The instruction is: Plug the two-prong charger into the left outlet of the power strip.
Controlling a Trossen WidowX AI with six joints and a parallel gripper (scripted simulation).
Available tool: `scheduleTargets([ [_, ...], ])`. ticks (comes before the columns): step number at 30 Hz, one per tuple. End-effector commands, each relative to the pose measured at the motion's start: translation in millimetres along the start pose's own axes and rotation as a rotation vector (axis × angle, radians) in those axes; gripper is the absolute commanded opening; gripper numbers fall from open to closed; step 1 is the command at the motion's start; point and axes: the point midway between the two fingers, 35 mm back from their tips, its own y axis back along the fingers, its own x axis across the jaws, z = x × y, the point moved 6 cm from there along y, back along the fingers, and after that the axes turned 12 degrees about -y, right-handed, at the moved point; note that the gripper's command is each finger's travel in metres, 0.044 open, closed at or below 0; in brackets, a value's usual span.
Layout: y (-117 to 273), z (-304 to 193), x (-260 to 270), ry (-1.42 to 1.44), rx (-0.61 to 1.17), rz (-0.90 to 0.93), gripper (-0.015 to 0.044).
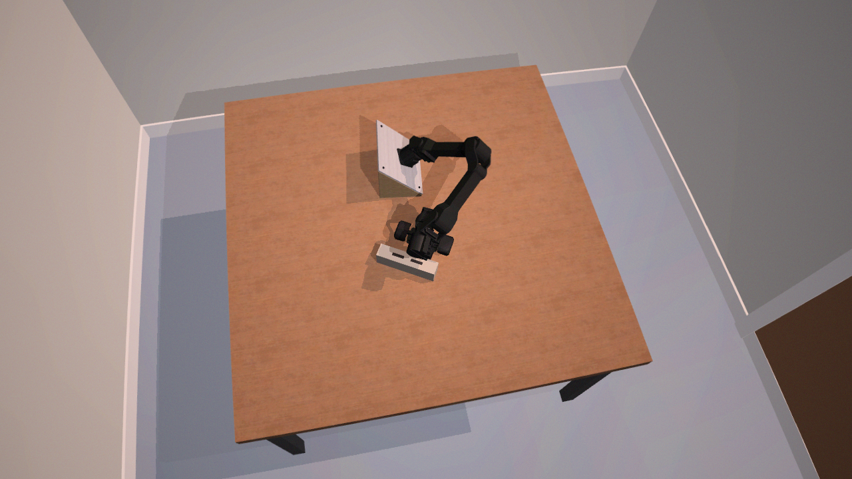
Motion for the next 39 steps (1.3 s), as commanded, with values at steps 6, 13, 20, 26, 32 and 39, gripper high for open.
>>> scheduleTargets([
  [6,1.0,2.5,1.5,-0.004,0.000,0.004,0.0000],
  [13,1.4,4.2,2.0,-0.004,0.000,0.004,0.0000],
  [20,1.6,5.8,2.4,-0.003,0.000,0.004,0.0000],
  [26,1.6,5.9,2.4,-0.003,0.000,0.004,0.0000],
  [32,1.5,6.0,2.2,-0.003,0.000,0.004,0.0000],
  [39,1.3,6.0,2.0,-0.003,0.000,0.004,0.0000],
])
